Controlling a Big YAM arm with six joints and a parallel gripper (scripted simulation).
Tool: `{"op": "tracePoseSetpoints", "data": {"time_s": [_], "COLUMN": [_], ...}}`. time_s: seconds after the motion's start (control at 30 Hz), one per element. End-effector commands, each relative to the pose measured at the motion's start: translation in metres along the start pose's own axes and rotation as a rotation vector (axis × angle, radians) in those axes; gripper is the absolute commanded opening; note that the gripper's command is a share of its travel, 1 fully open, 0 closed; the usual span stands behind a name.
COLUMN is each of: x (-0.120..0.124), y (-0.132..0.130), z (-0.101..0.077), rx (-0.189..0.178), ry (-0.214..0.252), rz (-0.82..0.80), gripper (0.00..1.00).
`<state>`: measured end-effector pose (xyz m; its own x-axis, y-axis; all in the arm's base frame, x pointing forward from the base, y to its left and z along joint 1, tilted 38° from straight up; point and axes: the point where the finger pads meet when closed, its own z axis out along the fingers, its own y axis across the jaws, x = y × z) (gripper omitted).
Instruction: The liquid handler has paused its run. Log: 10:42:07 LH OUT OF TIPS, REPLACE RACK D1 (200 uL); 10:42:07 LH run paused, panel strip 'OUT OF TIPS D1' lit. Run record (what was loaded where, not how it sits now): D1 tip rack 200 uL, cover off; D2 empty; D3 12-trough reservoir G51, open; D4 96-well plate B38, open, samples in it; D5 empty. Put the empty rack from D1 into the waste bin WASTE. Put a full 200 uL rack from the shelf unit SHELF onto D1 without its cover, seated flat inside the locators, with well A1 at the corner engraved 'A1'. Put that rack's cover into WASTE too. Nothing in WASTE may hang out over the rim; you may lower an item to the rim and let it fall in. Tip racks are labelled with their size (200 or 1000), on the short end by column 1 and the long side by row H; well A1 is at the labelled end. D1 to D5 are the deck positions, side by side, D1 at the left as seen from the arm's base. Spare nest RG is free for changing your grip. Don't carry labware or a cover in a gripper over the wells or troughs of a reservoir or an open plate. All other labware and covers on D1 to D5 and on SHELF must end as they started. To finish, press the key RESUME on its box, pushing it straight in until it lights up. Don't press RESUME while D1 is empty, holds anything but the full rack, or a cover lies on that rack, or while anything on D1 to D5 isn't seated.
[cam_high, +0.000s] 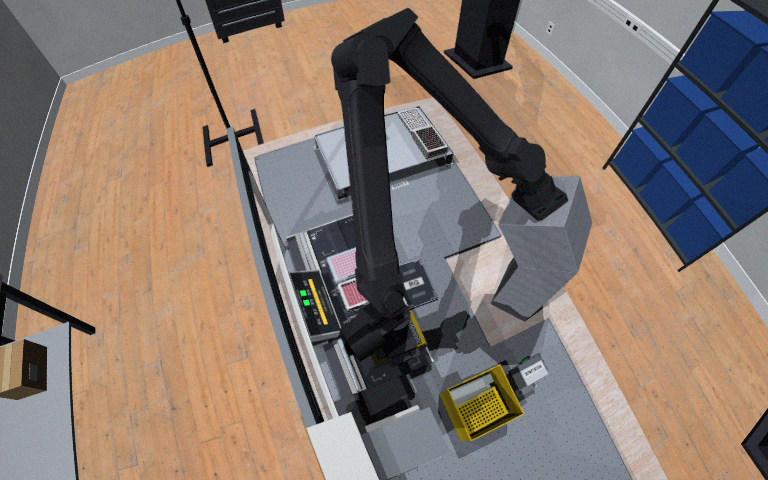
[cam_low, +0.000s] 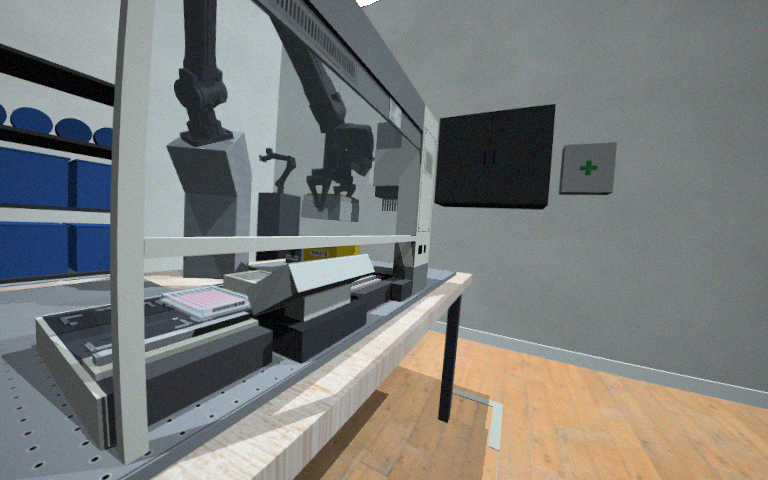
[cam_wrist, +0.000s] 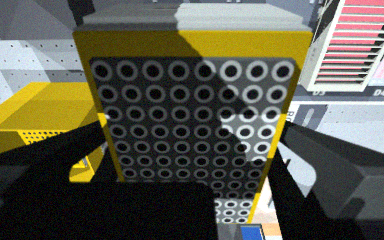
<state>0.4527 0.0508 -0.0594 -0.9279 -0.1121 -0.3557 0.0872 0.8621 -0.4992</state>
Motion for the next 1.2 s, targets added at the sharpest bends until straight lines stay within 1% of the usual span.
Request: {"op": "tracePoseSetpoints", "data": {"time_s": [0.0,0.03,0.07,0.1,0.13,0.27,0.53,0.6,0.63,0.67,0.7,0.87,1.1,1.17], "x": [-0.019,-0.019,-0.021,-0.015,-0.015,-0.013,-0.018,-0.018,-0.021,-0.015,-0.015,-0.012,-0.016,-0.016], "y": [0.0,0.0,0.0,-0.001,0.0,-0.001,-0.001,-0.001,0.0,-0.001,-0.001,-0.001,-0.001,-0.001], "z": [0.003,0.003,-0.004,0.006,0.009,0.016,0.029,0.029,0.02,0.031,0.035,0.043,0.055,0.055], "rx": [-0.007,-0.007,-0.013,-0.006,-0.005,-0.005,-0.005,-0.005,-0.012,-0.006,-0.005,-0.004,-0.004,-0.004], "ry": [-0.031,-0.031,-0.048,-0.028,-0.025,-0.023,-0.029,-0.029,-0.048,-0.029,-0.025,-0.021,-0.027,-0.027], "rz": [0.013,0.013,0.012,0.01,0.008,0.007,0.011,0.011,0.01,0.008,0.008,0.005,0.009,0.009], "gripper": [0.0,0.0,0.0,0.0,0.0,0.0,0.0,0.0,0.0,0.0,0.0,0.0,0.0,0.0]}}
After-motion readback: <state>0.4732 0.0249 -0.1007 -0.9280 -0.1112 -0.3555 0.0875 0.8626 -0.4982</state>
